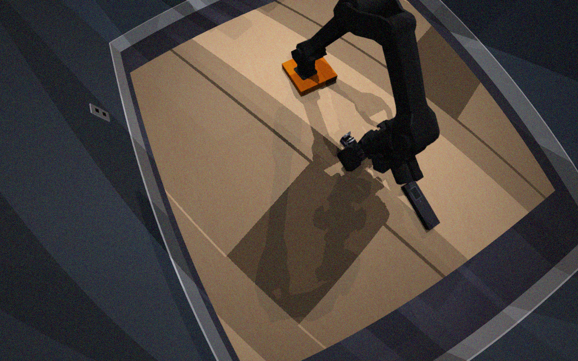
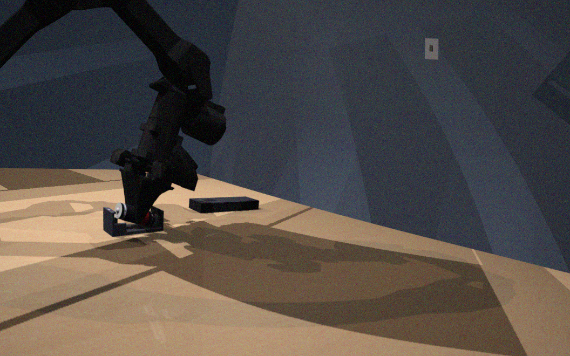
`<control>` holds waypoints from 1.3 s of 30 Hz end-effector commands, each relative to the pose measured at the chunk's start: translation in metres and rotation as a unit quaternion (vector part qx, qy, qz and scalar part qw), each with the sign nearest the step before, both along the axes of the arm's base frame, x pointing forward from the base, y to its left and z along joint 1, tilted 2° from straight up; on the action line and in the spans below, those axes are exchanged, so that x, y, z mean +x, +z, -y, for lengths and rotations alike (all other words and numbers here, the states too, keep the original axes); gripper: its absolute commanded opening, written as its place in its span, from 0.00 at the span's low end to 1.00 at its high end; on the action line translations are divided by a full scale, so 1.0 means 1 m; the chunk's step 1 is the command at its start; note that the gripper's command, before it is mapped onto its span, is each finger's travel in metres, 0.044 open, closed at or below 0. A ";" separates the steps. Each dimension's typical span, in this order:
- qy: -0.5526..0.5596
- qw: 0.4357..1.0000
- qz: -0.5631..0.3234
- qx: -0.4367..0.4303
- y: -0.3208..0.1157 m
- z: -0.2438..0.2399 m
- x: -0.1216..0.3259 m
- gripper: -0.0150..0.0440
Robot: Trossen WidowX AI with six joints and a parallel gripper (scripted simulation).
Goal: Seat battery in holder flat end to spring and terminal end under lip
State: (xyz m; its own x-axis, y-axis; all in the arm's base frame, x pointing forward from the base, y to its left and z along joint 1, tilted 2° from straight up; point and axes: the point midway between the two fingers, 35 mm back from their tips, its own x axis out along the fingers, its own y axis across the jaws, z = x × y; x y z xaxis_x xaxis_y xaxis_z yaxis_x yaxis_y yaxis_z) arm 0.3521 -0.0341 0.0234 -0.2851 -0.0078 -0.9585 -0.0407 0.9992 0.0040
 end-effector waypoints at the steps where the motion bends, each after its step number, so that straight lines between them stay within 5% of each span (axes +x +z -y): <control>1: 0.000 1.000 0.023 0.001 0.000 0.000 0.006 0.40; 39: 0.000 0.995 0.100 0.004 -0.005 0.000 -0.001 0.40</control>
State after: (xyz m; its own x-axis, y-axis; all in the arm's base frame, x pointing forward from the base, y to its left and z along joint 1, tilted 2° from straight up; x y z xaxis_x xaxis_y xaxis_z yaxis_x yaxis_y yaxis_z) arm 0.3470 -0.0346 0.0177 -0.1225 -0.0031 -0.9925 -0.0400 0.9992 0.0018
